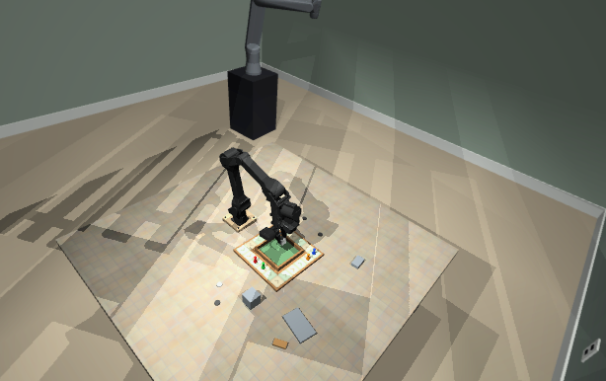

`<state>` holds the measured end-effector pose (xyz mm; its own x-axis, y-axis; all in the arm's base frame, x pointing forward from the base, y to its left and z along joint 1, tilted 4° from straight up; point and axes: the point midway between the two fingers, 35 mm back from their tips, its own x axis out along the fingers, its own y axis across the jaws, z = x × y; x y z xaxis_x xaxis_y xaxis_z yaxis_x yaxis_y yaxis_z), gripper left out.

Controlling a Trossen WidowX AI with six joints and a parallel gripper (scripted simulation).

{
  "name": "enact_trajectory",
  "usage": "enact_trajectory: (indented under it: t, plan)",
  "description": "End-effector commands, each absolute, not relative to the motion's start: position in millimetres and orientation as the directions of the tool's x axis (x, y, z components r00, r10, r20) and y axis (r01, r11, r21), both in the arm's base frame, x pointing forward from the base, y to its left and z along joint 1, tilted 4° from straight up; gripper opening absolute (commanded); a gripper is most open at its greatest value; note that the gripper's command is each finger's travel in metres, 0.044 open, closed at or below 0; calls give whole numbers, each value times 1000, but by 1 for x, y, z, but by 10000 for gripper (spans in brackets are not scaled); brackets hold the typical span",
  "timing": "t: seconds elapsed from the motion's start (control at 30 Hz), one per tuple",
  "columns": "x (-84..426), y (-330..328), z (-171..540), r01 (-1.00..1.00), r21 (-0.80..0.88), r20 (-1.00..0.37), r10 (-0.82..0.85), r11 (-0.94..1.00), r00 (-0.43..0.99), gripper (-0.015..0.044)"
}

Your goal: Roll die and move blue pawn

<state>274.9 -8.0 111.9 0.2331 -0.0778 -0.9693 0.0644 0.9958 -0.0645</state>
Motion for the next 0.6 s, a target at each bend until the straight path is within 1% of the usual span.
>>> enact_trajectory:
  t: [0.0, 0.2, 0.4, 0.5, 0.57]
  plan:
    - [276, -8, 110, 57, -71, -932, -86, 996, 352, 0]
    - [278, -8, 109, 58, -69, -841, -89, 996, 534, 0]
    - [279, -8, 109, 61, -68, -715, -91, 996, 693, 0]
    - [279, -7, 109, 64, -66, -645, -92, 996, 759, 0]
    - [278, -7, 109, 64, -66, -628, -92, 996, 773, 0]
